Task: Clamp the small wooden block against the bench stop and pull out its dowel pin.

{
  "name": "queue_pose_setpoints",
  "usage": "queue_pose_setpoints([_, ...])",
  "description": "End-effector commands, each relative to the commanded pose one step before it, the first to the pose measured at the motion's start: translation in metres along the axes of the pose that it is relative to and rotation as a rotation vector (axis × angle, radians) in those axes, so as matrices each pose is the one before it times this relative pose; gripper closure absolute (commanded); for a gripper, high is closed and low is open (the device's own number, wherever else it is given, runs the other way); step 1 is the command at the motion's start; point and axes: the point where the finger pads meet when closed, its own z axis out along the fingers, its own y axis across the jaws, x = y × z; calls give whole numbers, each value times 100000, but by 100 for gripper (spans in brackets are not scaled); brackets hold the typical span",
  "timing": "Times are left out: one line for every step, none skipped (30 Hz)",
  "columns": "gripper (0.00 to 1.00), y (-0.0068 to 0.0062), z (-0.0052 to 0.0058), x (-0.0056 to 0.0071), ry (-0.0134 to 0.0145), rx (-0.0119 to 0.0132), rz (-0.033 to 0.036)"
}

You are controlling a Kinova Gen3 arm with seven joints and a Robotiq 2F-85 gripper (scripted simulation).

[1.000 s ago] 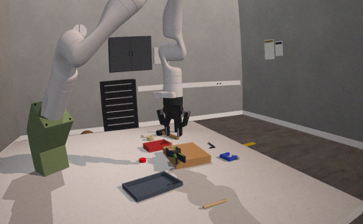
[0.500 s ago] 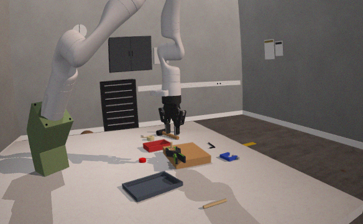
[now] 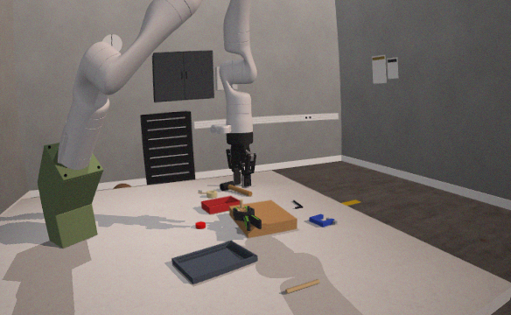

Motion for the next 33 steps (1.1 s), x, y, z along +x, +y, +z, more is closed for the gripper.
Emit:
queue_pose_setpoints([46, 868, -174, -488, -1537, -428, 4887])
queue_pose_setpoints([46, 95, -22, -31, -72, -7, 1333])
queue_pose_setpoints([46, 0, 0, 0, 0, 0, 0])
queue_pose_setpoints([46, 0, 0, 0, 0, 0, 0])
queue_pose_setpoints([46, 67, -10, 56, 65, 35, 1250])
queue_pose_setpoints([46, 101, -26, -72, -141, -33, 1222])
queue_pose_setpoints([46, 98, -25, -70, -139, -35, 1160])
queue_pose_setpoints([46, 86, -21, -44, -98, -23, 1091])
queue_pose_setpoints([46, 74, -17, -17, -56, -9, 1023])
queue_pose_setpoints([46, 66, -15, -6, -37, -3, 959])
queue_pose_setpoints([46, 62, -14, -6, -37, -4, 897])
queue_pose_setpoints([46, 60, -14, -10, -43, -7, 837])
queue_pose_setpoints([46, 57, -13, -12, -46, -9, 778])
queue_pose_setpoints([46, 53, -13, -12, -44, -10, 718])
queue_pose_setpoints([46, 49, -11, -10, -40, -9, 659])
queue_pose_setpoints([46, 44, -10, -8, -35, -8, 601])
queue_pose_setpoints([46, 40, -9, -7, -32, -7, 545])
queue_pose_setpoints([46, 36, -8, -6, -28, -6, 490])
queue_pose_setpoints([46, 32, -8, -5, -25, -6, 437])
queue_pose_setpoints([46, 0, 0, 0, 0, 0, 0])
queue_pose_setpoints([46, 0, 0, 0, 0, 0, 0])
queue_pose_setpoints([46, 17, -3, 20, 17, 14, 380])
queue_pose_setpoints([46, 31, -8, -17, -41, -15, 341])
queue_pose_setpoints([46, 27, -7, -15, -36, -14, 294])
queue_pose_setpoints([46, 20, -5, -7, -22, -7, 248])
queue_pose_setpoints([46, 14, -3, 0, -9, -1, 205])
queue_pose_setpoints([46, 10, -2, 2, -3, 1, 167])
queue_pose_setpoints([46, 8, -2, 2, -3, 0, 132])
queue_pose_setpoints([46, 7, -2, 1, -4, 0, 101])
queue_pose_setpoints([46, 5, -1, 0, -3, -1, 74])
queue_pose_setpoints([46, 4, -1, 0, -2, 0, 51])
queue_pose_setpoints([46, 2, -1, 0, -1, 0, 31])
queue_pose_setpoints([46, 1, 0, 0, -1, 0, 16])
